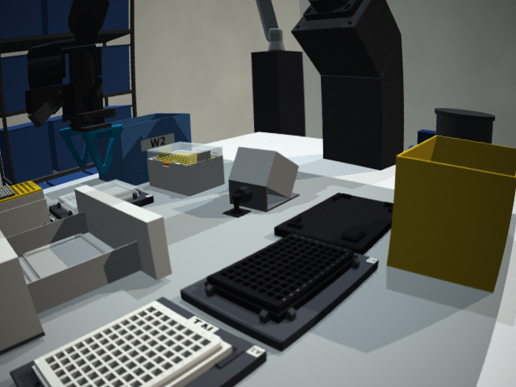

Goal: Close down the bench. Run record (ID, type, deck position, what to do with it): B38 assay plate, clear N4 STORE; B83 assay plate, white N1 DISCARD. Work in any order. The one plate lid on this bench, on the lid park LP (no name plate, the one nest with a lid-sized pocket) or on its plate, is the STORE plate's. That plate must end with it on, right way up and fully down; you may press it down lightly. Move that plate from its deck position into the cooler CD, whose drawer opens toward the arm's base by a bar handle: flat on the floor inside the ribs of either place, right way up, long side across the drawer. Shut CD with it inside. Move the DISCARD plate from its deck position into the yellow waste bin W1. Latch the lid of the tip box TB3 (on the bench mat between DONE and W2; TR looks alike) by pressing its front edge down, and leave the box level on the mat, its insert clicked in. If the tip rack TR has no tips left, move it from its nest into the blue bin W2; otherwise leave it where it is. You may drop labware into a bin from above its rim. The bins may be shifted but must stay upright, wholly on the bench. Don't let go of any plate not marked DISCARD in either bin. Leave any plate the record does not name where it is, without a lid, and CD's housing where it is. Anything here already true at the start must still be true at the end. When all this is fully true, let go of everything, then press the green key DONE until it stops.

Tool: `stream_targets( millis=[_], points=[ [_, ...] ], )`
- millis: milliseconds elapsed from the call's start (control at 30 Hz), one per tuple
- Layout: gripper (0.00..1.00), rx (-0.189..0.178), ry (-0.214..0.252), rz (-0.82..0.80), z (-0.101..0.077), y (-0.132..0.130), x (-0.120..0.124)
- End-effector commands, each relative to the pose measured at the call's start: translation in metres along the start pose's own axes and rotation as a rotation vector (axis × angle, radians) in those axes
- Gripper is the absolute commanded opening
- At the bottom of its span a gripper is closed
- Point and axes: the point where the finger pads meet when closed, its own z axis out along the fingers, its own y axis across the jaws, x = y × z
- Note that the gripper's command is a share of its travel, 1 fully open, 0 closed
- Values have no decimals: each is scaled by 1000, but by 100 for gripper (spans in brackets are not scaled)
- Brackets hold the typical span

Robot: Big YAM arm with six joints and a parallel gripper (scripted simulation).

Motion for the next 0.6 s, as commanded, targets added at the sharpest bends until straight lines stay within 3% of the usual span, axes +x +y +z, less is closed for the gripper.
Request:
stream_targets(
  millis=[0, 400, 467, 500, 567],
  points=[
    [100, 2, -15, -13, -14, -1, -5],
    [100, 11, -17, -6, -32, -6, -5],
    [100, 11, -17, -6, -32, -6, -5],
    [100, -7, 14, -3, -19, -1, 6],
    [100, 4, -15, -11, -34, -2, -4]
  ],
)
